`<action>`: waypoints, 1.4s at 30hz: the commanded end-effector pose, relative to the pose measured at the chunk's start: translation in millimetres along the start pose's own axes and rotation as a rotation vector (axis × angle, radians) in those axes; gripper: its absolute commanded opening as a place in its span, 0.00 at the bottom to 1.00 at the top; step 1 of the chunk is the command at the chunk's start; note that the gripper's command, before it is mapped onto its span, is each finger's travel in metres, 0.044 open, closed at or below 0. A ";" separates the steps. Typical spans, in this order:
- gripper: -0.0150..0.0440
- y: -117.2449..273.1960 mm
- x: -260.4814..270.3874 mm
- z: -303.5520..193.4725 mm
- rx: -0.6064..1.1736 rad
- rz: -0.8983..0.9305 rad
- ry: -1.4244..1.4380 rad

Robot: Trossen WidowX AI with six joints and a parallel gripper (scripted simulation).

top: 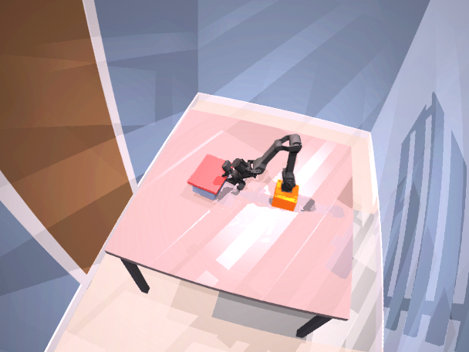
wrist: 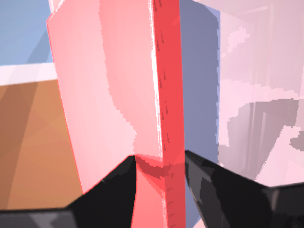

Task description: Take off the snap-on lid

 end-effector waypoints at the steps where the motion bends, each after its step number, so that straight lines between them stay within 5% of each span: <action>1: 0.25 2.7 2.8 0.1 0.002 0.007 -0.002; 42: 0.25 8.7 8.6 -0.1 0.002 0.007 -0.002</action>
Point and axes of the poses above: the point midway between the two fingers, 35 mm back from their tips, its own y axis back along the fingers, its own x axis across the jaws, z = x × y, the point moved 6 cm from there along y, back along the fingers
